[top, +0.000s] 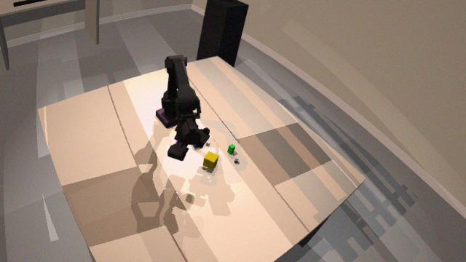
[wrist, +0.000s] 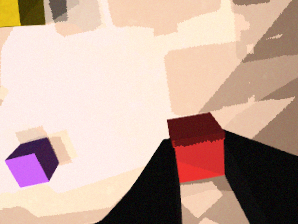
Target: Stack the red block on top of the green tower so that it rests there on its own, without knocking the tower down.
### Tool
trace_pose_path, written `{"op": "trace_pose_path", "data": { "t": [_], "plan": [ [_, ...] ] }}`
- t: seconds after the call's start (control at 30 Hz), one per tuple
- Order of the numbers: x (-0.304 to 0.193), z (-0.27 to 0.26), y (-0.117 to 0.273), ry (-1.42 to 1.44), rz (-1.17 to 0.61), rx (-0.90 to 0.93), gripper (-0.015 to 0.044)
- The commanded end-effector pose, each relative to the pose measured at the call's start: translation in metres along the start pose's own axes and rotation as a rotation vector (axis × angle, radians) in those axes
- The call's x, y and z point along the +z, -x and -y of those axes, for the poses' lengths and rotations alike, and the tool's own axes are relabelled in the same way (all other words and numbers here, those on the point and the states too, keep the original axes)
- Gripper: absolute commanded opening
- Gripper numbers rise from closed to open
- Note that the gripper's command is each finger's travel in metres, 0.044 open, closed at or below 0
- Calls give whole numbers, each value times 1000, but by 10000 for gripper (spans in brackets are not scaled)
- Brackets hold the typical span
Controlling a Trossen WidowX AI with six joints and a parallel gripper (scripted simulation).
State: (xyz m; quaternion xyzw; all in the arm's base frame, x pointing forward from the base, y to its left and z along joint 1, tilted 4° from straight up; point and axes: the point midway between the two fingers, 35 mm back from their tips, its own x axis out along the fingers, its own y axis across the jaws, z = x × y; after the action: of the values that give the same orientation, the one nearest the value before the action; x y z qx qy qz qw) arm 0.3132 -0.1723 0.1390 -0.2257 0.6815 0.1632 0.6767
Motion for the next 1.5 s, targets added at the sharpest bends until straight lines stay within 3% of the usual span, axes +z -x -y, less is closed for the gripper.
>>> {"op": "trace_pose_path", "data": {
  "t": [0.0,0.6,1.47],
  "plan": [
    [0,0,0,-3,-3,9,0],
    [80,-65,2,-3,10,19,0],
    [162,-202,5,-3,15,32,0]
  ]
}}
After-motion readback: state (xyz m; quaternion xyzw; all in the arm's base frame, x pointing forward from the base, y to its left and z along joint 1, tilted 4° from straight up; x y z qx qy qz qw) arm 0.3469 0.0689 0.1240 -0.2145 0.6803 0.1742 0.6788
